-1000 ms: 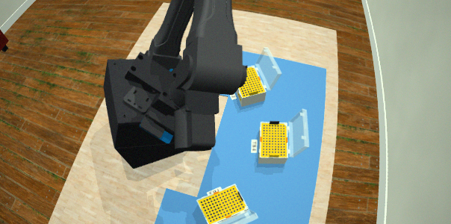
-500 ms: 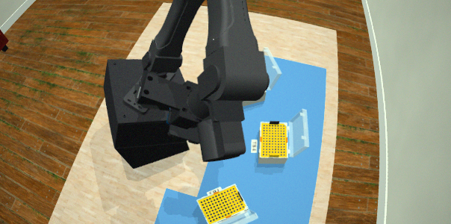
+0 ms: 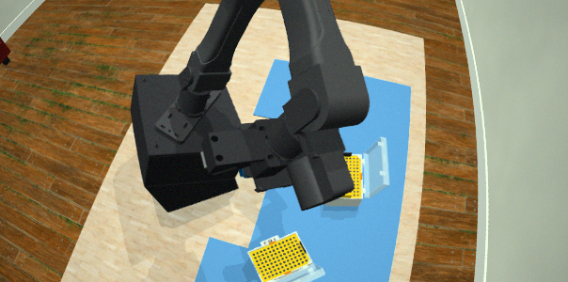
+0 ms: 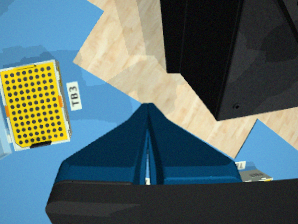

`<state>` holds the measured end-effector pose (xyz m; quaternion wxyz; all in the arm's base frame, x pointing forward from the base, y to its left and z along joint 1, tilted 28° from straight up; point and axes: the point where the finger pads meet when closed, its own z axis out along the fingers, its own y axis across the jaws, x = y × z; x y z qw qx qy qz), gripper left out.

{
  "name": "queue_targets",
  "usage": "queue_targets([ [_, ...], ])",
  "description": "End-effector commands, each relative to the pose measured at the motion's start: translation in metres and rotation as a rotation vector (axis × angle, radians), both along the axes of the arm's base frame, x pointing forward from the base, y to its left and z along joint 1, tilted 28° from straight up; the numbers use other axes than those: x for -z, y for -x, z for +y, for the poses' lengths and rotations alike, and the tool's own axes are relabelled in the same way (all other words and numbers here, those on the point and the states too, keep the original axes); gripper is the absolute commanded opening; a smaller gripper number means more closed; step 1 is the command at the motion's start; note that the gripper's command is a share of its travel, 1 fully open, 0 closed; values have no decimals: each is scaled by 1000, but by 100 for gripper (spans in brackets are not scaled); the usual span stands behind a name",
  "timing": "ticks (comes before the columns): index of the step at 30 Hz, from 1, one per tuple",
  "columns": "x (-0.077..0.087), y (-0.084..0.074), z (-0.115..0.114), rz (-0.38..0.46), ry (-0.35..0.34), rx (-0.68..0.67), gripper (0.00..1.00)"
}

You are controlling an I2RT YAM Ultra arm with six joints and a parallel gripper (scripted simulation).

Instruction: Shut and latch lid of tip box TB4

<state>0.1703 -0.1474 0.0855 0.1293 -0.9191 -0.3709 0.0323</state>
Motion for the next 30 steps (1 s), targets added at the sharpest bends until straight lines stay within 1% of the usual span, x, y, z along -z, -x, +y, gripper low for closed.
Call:
queue_targets([
  [1,-5,-16,-9,-64,21,-133,0],
  [2,-4,-22,-8,-75,16,-163,0],
  [3,-6,-23,-8,-91,23,-195,0],
  [6,-6,-38,-6,-125,16,-287,0],
  [7,-9,-40,-6,-145,28,-320,0],
  [9,-9,-40,-6,-145,28,-320,0],
  [10,-8,-43,-7,-146,30,-349,0],
  [13,-8,-60,-2,-186,17,-443,0],
  [19,-11,-87,6,-255,24,-631,0],
  [20,-20,-90,6,-285,50,-665,0],
  [22,-13,-99,10,-288,27,-726,0],
  [24,-14,-106,13,-311,28,-788,0],
  [26,-14,-106,13,-311,28,-788,0],
  [27,-22,-110,11,-330,57,-817,0],
  [28,-16,-115,15,-327,37,-853,0],
  [30,-17,-123,20,-357,32,-914,0],
])
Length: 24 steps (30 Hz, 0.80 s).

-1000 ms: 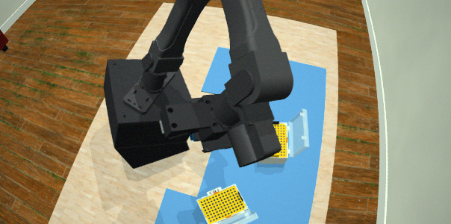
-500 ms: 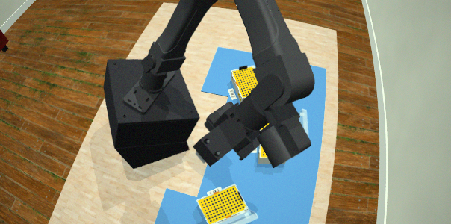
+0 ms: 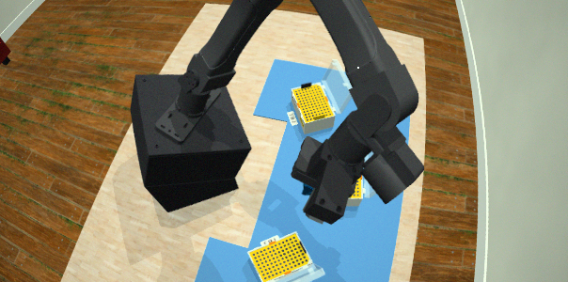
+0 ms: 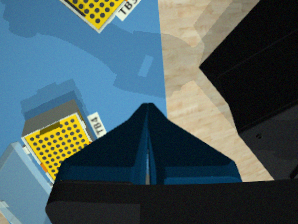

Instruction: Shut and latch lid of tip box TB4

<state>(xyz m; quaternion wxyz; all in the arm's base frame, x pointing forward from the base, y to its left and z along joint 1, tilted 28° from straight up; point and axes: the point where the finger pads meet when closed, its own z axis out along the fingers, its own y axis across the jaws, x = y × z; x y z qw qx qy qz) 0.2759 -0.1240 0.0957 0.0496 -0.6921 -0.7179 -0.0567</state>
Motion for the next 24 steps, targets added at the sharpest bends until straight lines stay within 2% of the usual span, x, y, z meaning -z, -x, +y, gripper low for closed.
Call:
queue_targets([
  [1,-7,-22,-1,-73,25,-127,0],
  [3,-9,-31,4,-98,29,-190,0],
  [4,-16,-34,5,-128,42,-221,0],
  [6,-11,-42,11,-131,34,-283,0],
  [11,-15,-62,24,-189,44,-440,0],
  [13,-15,-62,24,-189,44,-440,0],
  [14,-27,-65,23,-224,77,-467,0],
  [17,-18,-78,36,-236,53,-564,0],
  [24,-29,-102,57,-327,80,-783,0],
])
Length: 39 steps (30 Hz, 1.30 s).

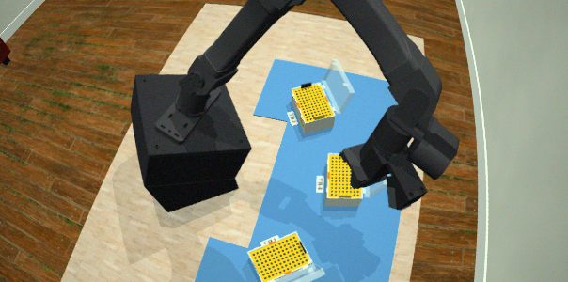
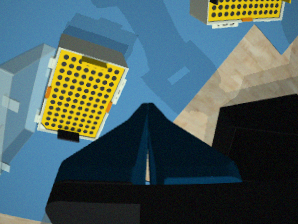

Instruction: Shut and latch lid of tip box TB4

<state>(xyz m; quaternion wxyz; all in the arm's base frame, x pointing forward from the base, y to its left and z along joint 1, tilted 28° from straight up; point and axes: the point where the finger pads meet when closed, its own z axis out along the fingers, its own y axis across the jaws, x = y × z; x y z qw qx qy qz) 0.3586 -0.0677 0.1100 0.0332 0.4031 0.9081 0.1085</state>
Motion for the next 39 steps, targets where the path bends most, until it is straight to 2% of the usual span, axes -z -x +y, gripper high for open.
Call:
queue_targets([
  [1,-13,-22,5,-94,30,-133,0],
  [4,-16,-32,15,-133,39,-226,0],
  [6,-16,-32,15,-133,39,-226,0],
  [7,-27,-35,14,-168,59,-245,0],
  [9,-18,-42,27,-165,47,-318,0],
  [13,-22,-54,42,-215,60,-441,0],
  [15,-30,-60,51,-256,74,-502,0],
  [20,-30,-73,71,-306,86,-655,0],
  [21,-35,-75,76,-328,95,-685,0],
  [23,-35,-75,76,-328,95,-685,0],
  [24,-45,-77,74,-361,111,-702,0],
  [26,-34,-83,89,-359,103,-776,0],
  [29,-38,-89,102,-400,116,-867,0],
  [32,-50,-94,115,-459,139,-957,0],
  [35,-45,-100,129,-483,144,-1047,0],
  [37,-57,-101,124,-511,164,-1044,0],
  [39,-59,-101,121,-514,167,-1038,0],
])
